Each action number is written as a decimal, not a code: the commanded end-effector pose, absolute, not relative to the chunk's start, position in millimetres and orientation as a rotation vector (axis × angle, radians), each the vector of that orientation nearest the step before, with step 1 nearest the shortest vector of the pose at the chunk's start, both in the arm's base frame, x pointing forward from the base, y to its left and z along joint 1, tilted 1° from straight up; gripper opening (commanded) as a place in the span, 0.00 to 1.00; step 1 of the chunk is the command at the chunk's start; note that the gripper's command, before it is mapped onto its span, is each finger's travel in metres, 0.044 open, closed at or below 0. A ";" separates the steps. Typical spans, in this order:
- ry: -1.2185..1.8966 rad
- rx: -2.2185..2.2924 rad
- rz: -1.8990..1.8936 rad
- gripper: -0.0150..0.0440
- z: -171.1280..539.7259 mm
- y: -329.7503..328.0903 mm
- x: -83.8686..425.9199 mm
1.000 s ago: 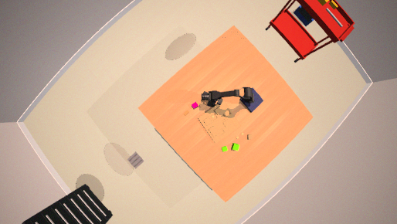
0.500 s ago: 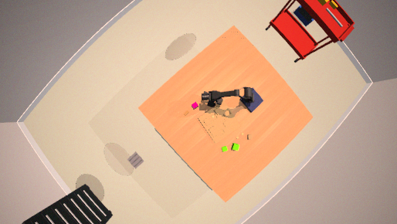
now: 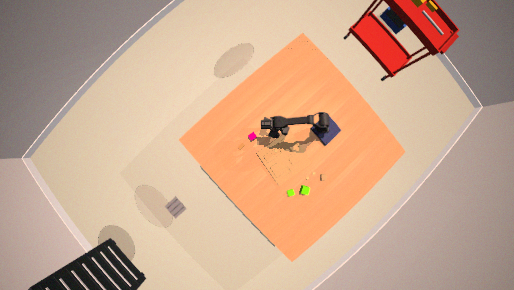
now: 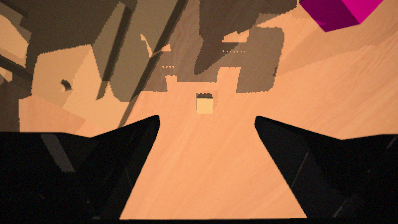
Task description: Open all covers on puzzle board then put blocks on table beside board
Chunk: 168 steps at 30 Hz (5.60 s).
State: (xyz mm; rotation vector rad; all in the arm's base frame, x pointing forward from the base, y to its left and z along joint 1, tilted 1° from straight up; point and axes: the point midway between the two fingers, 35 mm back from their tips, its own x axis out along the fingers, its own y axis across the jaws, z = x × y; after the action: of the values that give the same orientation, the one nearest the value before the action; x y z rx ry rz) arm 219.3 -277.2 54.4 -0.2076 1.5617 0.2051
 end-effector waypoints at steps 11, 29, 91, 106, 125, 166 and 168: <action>1.559 -0.264 0.256 0.87 86.8 -271.8 224.9; 1.554 -0.255 0.249 0.25 87.3 -219.6 297.6; 1.188 1.244 -1.233 0.25 37.2 -164.0 342.4; 1.188 1.244 -1.233 0.25 25.6 -165.1 342.4; 1.188 1.243 -1.233 0.25 25.0 -165.1 342.4; 0.892 1.614 -1.601 0.25 22.1 -150.9 343.3; 0.751 1.749 -1.736 0.25 22.0 -150.9 343.3</action>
State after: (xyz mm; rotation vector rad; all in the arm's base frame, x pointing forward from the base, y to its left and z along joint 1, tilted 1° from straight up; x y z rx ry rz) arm 344.5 -152.6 23.8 1.5049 0.9800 -1.4949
